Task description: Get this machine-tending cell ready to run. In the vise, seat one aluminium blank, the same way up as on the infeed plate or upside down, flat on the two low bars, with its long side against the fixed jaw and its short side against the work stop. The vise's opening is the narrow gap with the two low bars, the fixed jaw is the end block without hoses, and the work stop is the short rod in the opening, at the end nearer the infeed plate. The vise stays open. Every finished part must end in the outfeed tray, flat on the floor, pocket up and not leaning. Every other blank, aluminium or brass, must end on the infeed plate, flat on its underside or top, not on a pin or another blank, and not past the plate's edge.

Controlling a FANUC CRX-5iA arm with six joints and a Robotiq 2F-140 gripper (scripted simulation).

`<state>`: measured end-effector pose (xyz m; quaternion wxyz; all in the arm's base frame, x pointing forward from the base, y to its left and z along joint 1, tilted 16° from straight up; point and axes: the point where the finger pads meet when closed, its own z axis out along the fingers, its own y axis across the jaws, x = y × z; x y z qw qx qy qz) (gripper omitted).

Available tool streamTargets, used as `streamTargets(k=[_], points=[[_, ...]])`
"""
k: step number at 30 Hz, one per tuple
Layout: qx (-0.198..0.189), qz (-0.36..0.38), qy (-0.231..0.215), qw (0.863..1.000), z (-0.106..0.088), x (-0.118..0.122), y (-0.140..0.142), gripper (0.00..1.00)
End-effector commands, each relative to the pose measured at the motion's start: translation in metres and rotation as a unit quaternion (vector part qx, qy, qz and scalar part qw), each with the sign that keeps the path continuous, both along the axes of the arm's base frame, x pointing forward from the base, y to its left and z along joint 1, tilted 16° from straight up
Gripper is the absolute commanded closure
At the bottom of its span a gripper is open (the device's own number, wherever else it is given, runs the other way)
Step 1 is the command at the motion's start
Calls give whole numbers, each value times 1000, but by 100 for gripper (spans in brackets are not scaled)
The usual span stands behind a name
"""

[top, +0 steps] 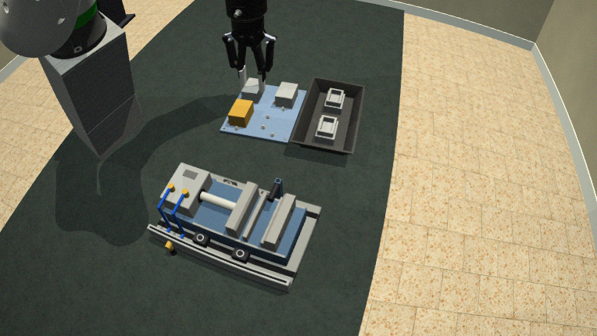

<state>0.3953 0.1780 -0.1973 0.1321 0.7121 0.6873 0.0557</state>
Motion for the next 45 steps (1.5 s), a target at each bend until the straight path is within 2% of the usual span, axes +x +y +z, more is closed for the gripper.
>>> streamTargets(k=[1,29,45], points=[[0,0,0,1000,0,0,0,100],[0,0,0,1000,1,0,0,100],[0,0,0,1000,28,-8,3,100]])
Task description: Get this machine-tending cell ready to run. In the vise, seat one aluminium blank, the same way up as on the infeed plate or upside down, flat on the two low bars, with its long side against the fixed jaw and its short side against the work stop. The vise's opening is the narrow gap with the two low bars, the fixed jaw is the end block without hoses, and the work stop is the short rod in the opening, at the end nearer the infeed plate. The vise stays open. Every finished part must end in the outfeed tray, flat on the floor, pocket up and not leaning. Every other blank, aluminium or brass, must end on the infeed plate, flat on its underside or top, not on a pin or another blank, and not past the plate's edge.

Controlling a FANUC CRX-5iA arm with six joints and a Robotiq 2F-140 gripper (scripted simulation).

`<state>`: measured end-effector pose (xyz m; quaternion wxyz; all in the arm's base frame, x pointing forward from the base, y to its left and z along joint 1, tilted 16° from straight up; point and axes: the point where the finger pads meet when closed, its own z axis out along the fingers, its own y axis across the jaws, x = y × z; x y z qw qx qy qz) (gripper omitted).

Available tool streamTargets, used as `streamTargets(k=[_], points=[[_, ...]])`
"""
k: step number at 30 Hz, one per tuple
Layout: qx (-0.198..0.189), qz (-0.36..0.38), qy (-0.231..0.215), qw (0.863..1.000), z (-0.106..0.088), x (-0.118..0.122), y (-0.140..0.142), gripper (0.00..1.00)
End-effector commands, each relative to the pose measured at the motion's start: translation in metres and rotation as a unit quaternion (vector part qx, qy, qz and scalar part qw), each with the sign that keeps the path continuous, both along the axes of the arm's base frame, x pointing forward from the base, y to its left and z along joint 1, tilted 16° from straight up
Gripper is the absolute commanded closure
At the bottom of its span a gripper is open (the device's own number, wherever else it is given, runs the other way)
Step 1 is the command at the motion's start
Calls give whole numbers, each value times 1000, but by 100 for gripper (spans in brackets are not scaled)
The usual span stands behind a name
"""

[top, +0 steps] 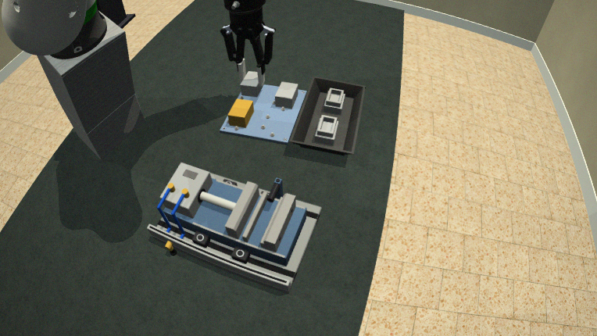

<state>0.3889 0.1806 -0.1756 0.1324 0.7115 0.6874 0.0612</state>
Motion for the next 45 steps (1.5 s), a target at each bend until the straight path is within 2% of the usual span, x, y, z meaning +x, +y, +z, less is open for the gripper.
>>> streamTargets(k=[1,13,15,22,33,36,39,45], points=[[-4,-1,4,1000,9,-2,1,100],[-4,-1,4,1000,57,-15,7,100],[-4,-1,4,1000,57,-15,7,100],[-3,-1,4,1000,86,-23,10,100],[-4,-2,5,1000,92,-22,8,100],[-3,-6,8,1000,95,-8,-6,100],[-3,-12,13,1000,102,15,-33,100],[0,-19,18,1000,110,42,-75,100]])
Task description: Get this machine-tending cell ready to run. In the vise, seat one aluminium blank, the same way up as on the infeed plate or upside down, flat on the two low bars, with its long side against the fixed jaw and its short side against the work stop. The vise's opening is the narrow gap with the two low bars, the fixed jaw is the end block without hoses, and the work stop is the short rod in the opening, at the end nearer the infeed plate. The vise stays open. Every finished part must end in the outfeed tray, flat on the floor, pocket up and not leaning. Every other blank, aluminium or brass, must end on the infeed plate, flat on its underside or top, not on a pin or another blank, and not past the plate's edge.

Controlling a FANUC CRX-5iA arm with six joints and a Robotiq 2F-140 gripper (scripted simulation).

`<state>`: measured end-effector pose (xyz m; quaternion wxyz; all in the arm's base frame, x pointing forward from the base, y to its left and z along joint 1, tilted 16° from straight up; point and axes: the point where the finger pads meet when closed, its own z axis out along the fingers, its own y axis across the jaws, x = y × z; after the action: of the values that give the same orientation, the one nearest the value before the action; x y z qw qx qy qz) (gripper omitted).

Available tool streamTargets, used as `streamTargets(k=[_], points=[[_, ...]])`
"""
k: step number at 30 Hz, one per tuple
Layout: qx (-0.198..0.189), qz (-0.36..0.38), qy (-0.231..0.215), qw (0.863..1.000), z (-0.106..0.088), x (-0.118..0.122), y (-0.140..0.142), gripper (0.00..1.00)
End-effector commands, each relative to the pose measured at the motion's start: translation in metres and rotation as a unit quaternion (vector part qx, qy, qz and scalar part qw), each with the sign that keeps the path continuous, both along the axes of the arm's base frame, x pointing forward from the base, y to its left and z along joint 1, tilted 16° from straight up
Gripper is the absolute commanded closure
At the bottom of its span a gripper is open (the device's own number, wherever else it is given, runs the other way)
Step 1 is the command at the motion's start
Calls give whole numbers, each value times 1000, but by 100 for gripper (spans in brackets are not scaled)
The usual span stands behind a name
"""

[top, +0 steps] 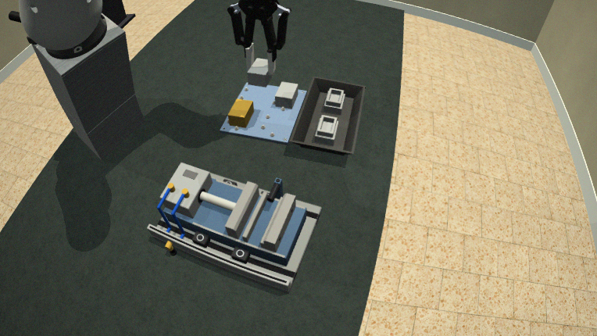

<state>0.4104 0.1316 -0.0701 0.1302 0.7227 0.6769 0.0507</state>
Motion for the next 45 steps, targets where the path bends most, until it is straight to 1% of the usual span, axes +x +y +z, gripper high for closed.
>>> streamTargets(k=[1,2,4,5,9,18,19,21,22,29,35,36,40,45], points=[[4,-4,11,1000,6,25,-33,100],[5,-5,11,1000,8,29,-41,100],[5,-5,11,1000,8,29,-41,100],[6,-9,13,1000,12,40,-63,100],[8,-12,13,1000,18,52,-91,100],[13,-20,11,1000,33,73,-166,100],[13,-20,10,1000,34,75,-175,100],[13,-20,10,1000,34,75,-175,100],[14,-22,8,1000,39,79,-200,100],[14,-26,1,1000,51,83,-258,100],[13,-29,-8,999,62,80,-312,100],[12,-29,-9,999,63,79,-317,100],[12,-29,-9,999,64,79,-322,100],[12,-29,-9,999,64,79,-322,100]])
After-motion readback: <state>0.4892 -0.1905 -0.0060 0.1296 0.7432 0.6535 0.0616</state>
